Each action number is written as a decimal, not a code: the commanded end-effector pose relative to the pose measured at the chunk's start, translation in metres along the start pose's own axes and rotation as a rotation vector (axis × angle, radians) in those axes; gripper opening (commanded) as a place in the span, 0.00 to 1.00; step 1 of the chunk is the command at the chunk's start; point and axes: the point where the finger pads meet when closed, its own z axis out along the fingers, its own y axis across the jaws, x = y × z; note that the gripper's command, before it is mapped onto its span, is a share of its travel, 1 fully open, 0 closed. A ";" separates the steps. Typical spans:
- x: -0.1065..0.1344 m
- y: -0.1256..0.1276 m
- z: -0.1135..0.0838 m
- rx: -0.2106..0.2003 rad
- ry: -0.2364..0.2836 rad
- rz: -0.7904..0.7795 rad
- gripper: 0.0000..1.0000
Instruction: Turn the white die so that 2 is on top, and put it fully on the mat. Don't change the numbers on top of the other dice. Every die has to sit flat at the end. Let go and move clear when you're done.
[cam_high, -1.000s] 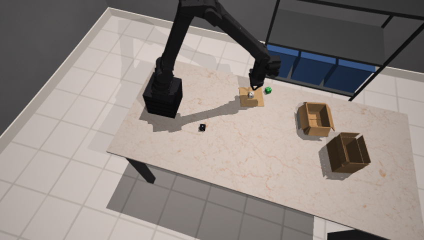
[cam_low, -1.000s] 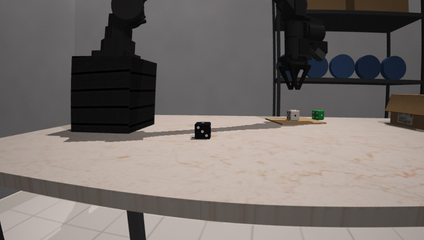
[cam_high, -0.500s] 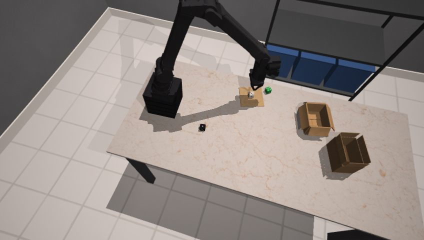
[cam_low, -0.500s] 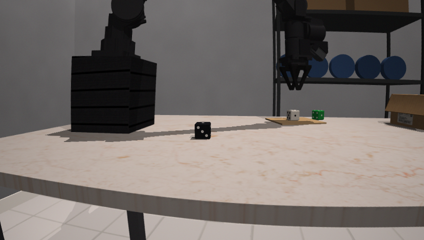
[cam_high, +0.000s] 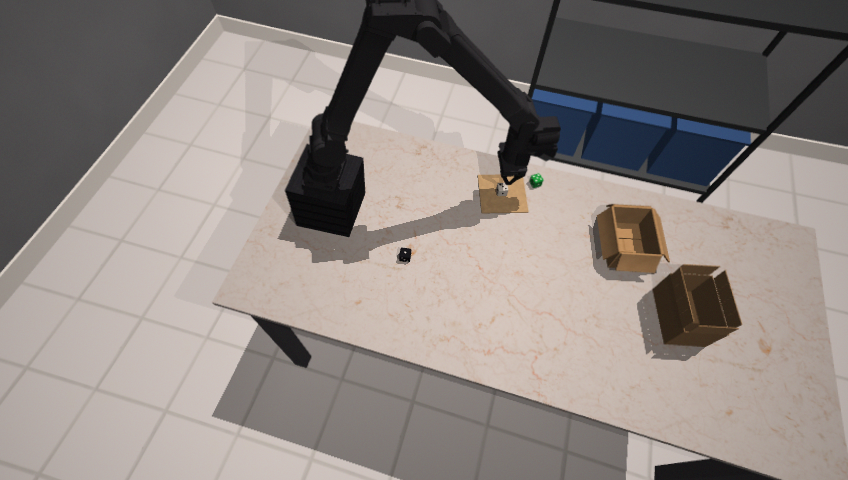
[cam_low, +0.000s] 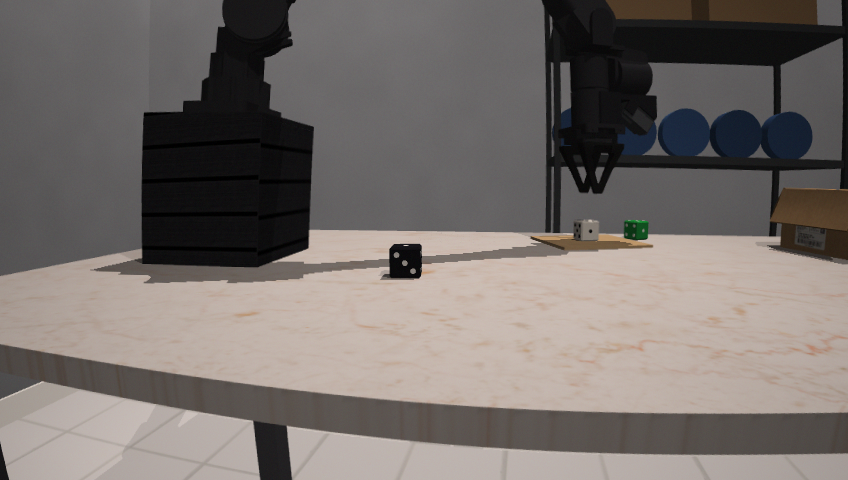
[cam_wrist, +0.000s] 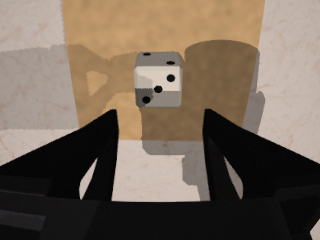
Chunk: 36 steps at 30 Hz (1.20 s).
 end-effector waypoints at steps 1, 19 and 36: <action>0.007 0.007 0.015 0.002 0.017 -0.010 0.45; 0.008 0.006 0.037 0.002 0.017 -0.011 0.45; 0.008 0.006 0.041 0.002 0.019 -0.011 0.45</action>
